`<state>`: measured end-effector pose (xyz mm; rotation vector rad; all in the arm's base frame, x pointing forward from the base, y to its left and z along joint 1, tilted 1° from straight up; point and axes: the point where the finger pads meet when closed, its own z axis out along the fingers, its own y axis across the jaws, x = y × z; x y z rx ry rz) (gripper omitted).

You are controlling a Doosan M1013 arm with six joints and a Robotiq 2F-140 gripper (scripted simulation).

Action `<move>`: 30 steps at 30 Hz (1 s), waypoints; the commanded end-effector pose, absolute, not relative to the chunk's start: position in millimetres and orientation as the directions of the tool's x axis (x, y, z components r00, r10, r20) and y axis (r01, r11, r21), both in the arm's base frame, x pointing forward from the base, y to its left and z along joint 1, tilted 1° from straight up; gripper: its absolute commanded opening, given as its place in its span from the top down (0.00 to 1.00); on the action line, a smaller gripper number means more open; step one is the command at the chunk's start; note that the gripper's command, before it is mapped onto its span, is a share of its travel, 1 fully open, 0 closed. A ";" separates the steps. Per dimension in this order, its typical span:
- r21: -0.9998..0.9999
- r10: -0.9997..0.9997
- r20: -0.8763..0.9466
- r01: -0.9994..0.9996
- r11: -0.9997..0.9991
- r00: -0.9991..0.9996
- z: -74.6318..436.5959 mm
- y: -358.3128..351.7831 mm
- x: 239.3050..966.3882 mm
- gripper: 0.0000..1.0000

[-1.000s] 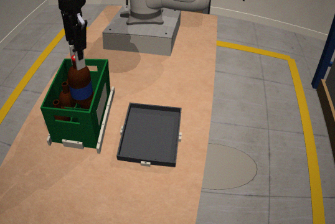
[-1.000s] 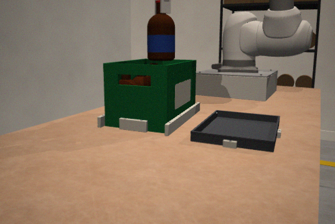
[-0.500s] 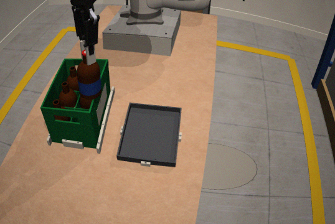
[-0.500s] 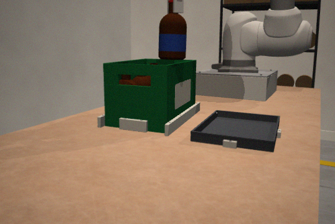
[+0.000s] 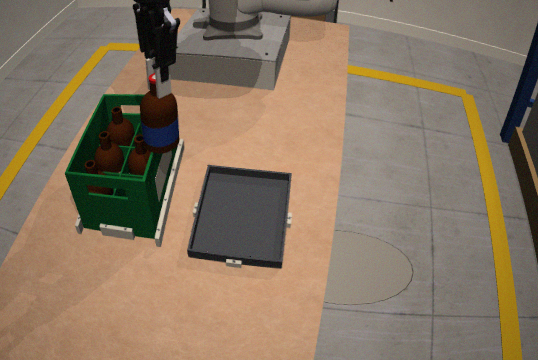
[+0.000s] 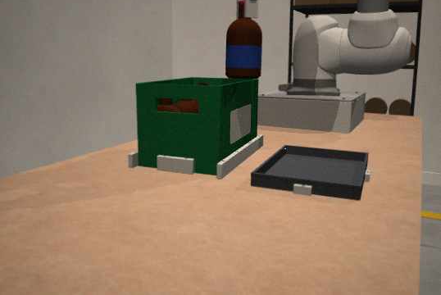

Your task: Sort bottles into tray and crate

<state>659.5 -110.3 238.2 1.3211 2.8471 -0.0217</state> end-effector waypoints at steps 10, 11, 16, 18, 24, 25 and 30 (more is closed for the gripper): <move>-0.011 0.764 -0.009 0.764 0.646 -0.646 237.7 -82.0 640.8 1.00; -0.011 0.764 -0.009 0.764 0.646 -0.646 237.7 -79.7 639.2 1.00; -0.011 0.764 -0.008 0.764 0.645 -0.646 237.5 -74.6 635.8 1.00; -0.011 0.764 -0.008 0.764 0.646 -0.646 237.4 -69.8 632.7 1.00; -0.011 0.764 -0.008 0.764 0.646 -0.646 237.2 -55.7 623.3 1.00; -0.011 0.764 -0.008 0.764 0.646 -0.646 237.2 -53.3 621.7 1.00; -0.011 0.764 -0.009 0.764 0.646 -0.646 237.1 -46.3 617.1 1.00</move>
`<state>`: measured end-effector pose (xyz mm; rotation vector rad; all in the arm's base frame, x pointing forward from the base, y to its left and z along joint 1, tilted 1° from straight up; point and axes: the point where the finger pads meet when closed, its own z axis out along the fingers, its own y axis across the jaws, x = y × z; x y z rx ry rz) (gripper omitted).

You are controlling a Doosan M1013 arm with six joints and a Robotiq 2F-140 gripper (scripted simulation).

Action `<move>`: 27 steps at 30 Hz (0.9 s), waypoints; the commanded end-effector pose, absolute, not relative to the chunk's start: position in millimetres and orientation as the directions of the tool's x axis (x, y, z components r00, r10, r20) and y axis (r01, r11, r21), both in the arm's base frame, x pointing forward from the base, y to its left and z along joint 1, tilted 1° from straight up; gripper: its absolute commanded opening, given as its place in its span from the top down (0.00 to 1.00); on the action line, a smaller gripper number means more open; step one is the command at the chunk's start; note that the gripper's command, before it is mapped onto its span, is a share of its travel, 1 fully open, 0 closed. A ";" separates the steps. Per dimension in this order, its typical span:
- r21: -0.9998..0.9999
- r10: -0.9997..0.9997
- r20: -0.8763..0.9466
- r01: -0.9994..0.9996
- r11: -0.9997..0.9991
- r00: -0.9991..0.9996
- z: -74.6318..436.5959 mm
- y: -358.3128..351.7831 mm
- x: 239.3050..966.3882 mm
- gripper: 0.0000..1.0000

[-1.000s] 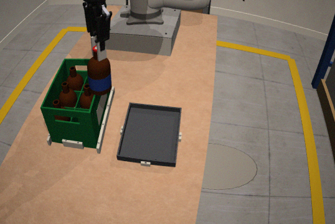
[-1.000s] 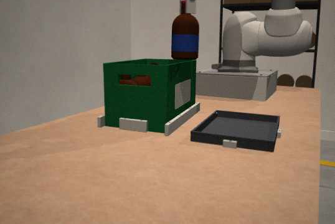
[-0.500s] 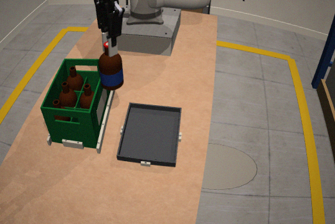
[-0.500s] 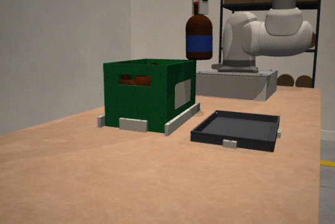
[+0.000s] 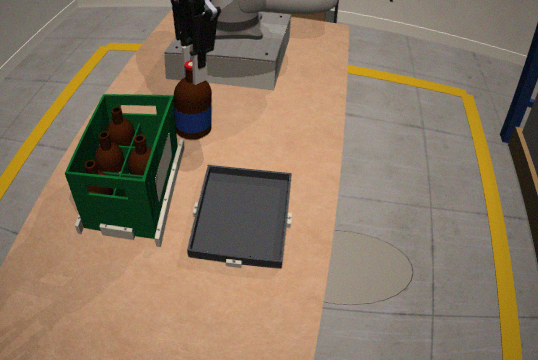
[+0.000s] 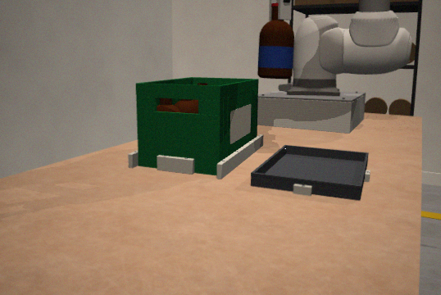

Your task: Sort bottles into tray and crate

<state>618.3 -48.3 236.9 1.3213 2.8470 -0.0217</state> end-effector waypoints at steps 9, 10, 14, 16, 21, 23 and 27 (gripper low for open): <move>-0.011 0.764 -0.008 0.764 0.646 -0.646 236.7 -29.6 616.7 1.00; -0.011 0.764 -0.008 0.764 0.646 -0.646 236.7 -27.5 616.5 1.00; -0.011 0.764 -0.008 0.764 0.646 -0.646 236.6 -19.2 615.8 1.00; -0.011 0.764 -0.008 0.764 0.646 -0.646 236.5 -17.1 615.6 1.00; -0.011 0.764 -0.008 0.764 0.645 -0.646 236.4 -11.2 618.3 1.00; -0.011 0.764 -0.008 0.764 0.645 -0.646 236.4 -7.4 619.5 1.00; -0.011 0.764 -0.008 0.764 0.646 -0.646 236.2 0.3 622.1 1.00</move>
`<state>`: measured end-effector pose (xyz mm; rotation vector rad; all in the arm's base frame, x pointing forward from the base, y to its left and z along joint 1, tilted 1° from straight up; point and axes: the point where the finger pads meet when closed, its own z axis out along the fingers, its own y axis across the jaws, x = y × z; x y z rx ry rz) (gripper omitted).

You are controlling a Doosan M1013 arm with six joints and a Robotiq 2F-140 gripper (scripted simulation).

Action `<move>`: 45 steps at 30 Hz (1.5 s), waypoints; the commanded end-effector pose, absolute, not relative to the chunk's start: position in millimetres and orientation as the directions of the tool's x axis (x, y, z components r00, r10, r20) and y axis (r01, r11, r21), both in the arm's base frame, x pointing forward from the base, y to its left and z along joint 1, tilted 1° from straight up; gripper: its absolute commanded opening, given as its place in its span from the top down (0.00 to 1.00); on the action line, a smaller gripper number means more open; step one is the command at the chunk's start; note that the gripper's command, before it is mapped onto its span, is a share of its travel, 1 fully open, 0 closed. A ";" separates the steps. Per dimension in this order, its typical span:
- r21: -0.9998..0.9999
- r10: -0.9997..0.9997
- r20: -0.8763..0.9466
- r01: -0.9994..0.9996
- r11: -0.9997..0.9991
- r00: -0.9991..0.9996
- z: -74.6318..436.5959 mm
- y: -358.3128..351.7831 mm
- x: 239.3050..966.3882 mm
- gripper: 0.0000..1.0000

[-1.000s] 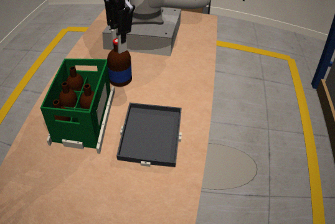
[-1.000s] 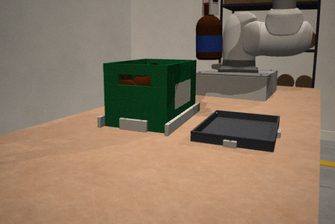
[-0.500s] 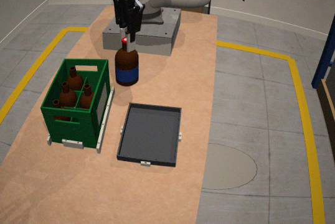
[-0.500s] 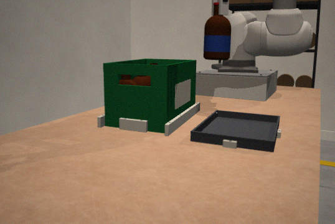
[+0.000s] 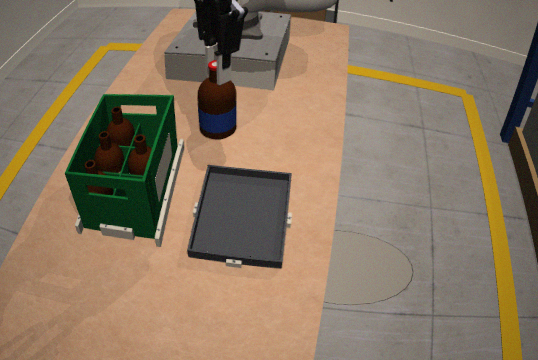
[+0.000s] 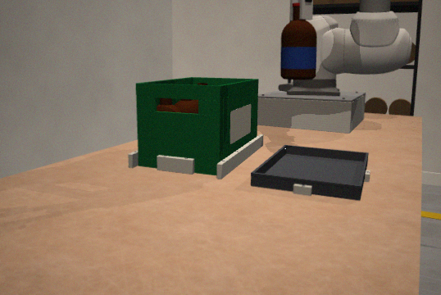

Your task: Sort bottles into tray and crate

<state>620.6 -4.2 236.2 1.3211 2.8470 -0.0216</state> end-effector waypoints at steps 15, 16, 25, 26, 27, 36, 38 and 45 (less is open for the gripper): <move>-0.011 0.764 -0.008 0.764 0.645 -0.646 235.9 24.4 625.7 1.00; -0.011 0.764 -0.008 0.764 0.646 -0.646 235.8 26.4 625.8 1.00; -0.011 0.764 -0.008 0.764 0.645 -0.646 235.7 37.9 626.8 1.00; -0.011 0.764 -0.008 0.764 0.645 -0.646 235.6 38.9 627.2 1.00; -0.011 0.764 -0.008 0.764 0.645 -0.646 235.6 39.9 627.7 1.00; -0.011 0.764 -0.008 0.764 0.646 -0.646 235.5 49.2 631.6 1.00; -0.011 0.764 -0.008 0.764 0.646 -0.646 235.4 51.2 632.4 1.00; -0.011 0.764 -0.008 0.764 0.646 -0.646 227.4 52.3 631.9 1.00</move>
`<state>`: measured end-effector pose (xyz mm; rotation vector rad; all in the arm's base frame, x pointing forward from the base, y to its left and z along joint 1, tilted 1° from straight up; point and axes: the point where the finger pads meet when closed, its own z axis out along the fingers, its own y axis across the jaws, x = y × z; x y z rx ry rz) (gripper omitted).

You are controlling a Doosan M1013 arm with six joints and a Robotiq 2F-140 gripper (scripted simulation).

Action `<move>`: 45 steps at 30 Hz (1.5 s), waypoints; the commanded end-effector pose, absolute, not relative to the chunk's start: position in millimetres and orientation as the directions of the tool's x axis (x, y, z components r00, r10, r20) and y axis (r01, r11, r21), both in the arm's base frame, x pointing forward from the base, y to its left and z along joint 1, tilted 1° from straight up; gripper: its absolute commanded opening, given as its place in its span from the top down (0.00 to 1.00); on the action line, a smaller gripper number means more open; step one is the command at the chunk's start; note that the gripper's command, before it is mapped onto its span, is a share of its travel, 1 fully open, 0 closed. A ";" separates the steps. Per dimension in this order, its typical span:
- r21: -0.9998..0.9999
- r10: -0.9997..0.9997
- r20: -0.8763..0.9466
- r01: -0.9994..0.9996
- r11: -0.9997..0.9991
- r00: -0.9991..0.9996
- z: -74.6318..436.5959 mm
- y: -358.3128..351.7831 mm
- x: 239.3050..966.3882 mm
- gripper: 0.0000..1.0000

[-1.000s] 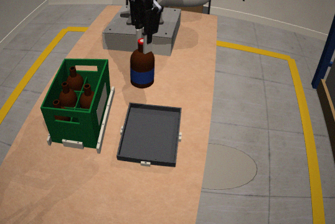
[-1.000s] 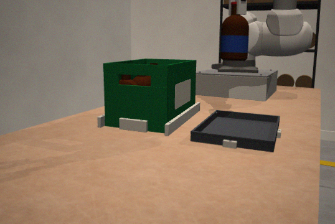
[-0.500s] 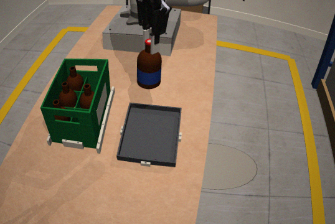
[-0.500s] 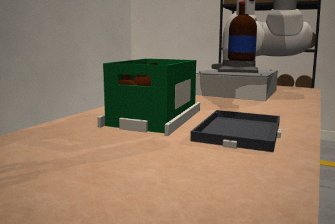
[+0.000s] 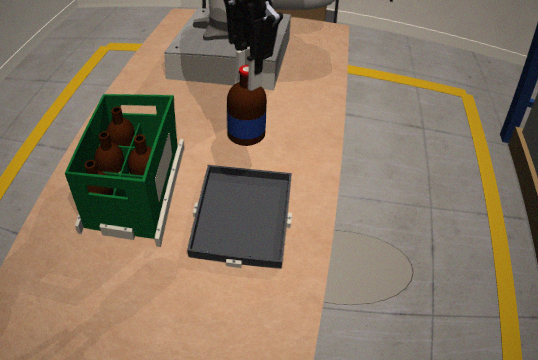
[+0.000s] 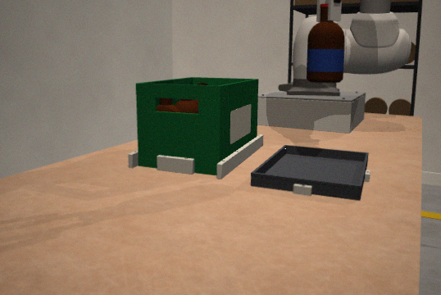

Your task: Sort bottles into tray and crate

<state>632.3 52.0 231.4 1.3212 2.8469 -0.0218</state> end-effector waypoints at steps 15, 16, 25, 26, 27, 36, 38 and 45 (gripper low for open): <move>-0.011 0.764 -0.008 0.764 0.646 -0.646 202.9 54.3 630.4 1.00; -0.011 0.764 -0.008 0.764 0.646 -0.646 200.9 54.1 630.5 1.00; -0.011 0.764 -0.008 0.764 0.646 -0.646 182.9 52.6 631.6 1.00; -0.011 0.764 -0.008 0.764 0.646 -0.646 180.9 52.4 631.7 1.00; -0.011 0.764 -0.008 0.764 0.646 -0.646 178.9 52.2 631.8 1.00; -0.011 0.764 -0.008 0.764 0.646 -0.646 166.5 52.4 631.4 1.00; -0.011 0.764 -0.008 0.764 0.646 -0.646 162.5 52.5 631.3 1.00; -0.011 0.764 -0.008 0.764 0.646 -0.646 148.5 52.8 630.9 1.00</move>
